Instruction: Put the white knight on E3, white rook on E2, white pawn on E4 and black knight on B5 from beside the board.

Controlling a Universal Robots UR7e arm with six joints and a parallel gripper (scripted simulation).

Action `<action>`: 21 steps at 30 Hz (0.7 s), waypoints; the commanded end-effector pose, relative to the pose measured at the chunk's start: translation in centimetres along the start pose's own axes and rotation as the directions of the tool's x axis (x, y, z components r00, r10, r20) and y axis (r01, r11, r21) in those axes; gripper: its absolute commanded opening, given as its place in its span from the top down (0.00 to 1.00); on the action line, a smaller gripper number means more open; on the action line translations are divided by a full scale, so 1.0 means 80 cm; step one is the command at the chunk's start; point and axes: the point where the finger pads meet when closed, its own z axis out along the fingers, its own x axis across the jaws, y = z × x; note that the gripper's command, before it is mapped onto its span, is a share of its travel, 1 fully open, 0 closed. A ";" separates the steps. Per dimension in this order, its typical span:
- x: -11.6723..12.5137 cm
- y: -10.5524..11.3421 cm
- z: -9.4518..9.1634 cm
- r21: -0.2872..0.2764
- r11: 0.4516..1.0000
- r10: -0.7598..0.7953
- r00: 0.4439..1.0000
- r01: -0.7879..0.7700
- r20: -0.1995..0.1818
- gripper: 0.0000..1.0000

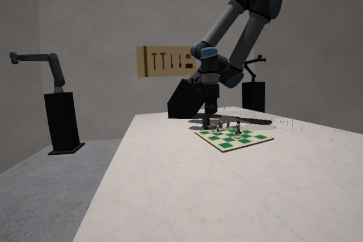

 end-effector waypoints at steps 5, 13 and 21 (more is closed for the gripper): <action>0.000 0.000 0.000 0.000 1.000 0.000 1.000 0.000 0.001 1.00; 0.000 0.000 0.000 0.000 1.000 0.000 1.000 0.000 0.001 1.00; 0.000 0.000 0.000 0.000 1.000 0.000 1.000 0.000 0.001 1.00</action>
